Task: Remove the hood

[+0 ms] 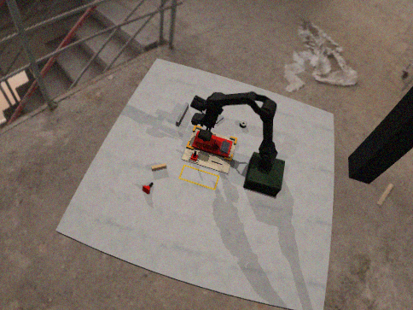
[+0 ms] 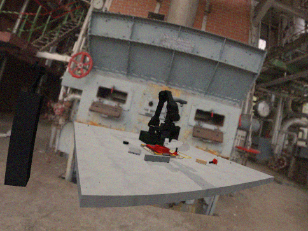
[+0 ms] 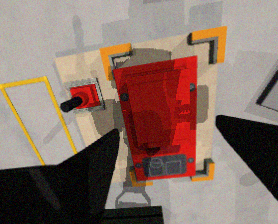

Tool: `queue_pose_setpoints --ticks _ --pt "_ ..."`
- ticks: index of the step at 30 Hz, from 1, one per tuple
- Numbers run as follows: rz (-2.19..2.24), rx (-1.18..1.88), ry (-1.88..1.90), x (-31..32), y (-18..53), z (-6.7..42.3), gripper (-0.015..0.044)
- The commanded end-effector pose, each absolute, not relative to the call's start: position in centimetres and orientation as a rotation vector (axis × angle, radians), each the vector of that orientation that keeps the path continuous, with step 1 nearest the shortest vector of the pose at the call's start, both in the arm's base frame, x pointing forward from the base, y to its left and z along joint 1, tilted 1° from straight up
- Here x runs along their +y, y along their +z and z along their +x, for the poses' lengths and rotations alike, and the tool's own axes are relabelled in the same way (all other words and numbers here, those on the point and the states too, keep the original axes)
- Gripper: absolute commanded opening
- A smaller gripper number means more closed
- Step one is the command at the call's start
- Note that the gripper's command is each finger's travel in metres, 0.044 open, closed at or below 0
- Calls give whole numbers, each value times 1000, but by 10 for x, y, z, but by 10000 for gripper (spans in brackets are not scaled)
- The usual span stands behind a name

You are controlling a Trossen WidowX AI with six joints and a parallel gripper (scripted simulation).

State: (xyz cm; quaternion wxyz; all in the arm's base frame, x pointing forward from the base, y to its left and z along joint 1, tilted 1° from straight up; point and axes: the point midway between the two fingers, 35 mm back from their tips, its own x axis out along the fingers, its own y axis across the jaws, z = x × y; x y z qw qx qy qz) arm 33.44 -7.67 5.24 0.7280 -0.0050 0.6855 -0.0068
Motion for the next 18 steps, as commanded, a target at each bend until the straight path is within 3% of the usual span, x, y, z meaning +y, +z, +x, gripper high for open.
queue_pose_setpoints --ticks 1,18 --pt "-10 1519 -20 -77 48 332 440" --pt "-10 1519 -20 -78 38 333 440"
